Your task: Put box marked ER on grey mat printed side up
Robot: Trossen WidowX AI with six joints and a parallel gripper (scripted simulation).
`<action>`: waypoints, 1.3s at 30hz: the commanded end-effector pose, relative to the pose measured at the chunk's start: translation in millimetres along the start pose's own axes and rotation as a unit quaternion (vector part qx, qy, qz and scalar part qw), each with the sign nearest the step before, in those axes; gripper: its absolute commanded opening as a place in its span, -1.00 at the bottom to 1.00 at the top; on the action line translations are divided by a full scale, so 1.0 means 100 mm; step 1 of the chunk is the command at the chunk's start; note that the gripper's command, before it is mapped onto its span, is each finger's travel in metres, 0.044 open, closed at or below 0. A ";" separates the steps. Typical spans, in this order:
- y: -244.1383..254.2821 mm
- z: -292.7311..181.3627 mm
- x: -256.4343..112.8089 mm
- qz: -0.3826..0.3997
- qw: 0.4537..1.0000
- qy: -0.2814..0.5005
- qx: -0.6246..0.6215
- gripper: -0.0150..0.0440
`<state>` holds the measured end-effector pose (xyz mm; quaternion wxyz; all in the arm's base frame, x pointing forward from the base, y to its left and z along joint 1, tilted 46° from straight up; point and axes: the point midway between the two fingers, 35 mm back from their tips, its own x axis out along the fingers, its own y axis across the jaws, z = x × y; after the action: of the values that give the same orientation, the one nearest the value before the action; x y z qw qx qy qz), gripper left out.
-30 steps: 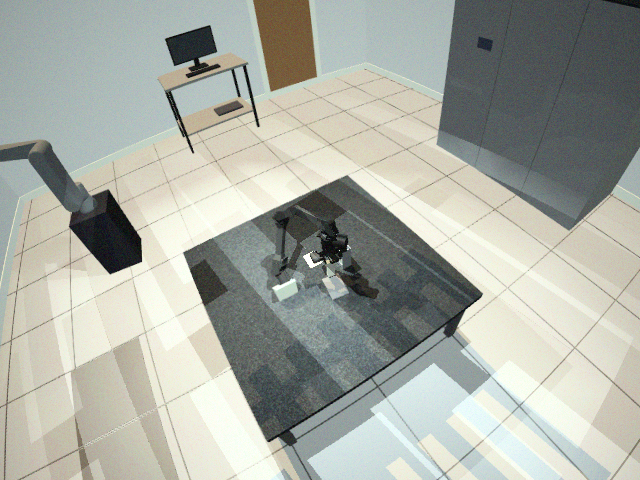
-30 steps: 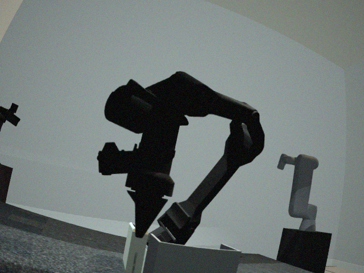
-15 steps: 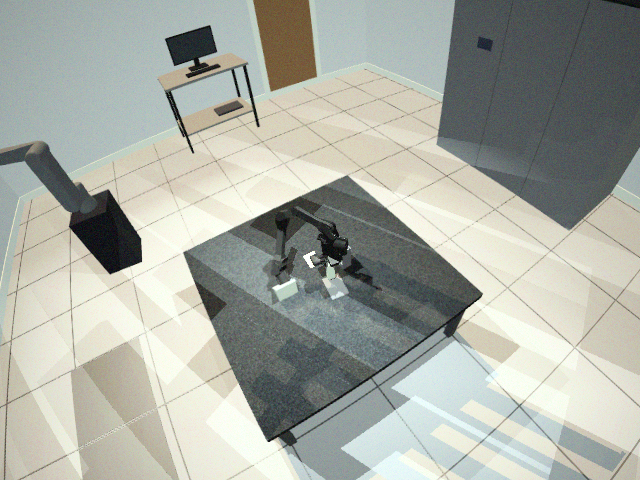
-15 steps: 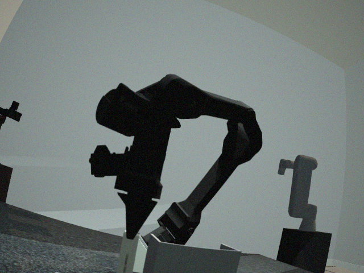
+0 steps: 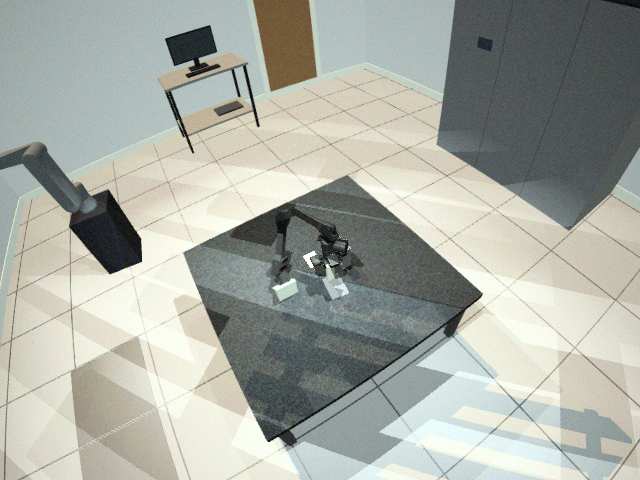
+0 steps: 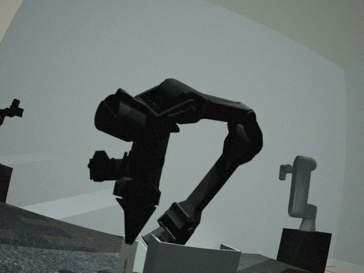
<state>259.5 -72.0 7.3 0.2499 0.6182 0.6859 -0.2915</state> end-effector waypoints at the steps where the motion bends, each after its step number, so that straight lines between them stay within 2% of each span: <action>1: 0.00 0.00 0.00 0.000 1.000 0.000 0.000 0.33; 11: 0.00 -0.01 -0.16 0.004 1.000 0.001 0.001 0.33; 14: -0.02 -0.01 -0.17 0.037 0.999 -0.004 0.001 0.33; 19: -0.09 -0.01 -0.40 0.129 0.992 -0.019 -0.001 0.33; 31: -0.08 0.00 -0.39 0.115 0.993 -0.019 0.000 0.33; 39: -0.09 -0.02 -0.60 0.117 0.993 -0.019 0.000 1.00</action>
<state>257.5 -108.7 47.3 0.2943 0.6899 0.6033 -0.2709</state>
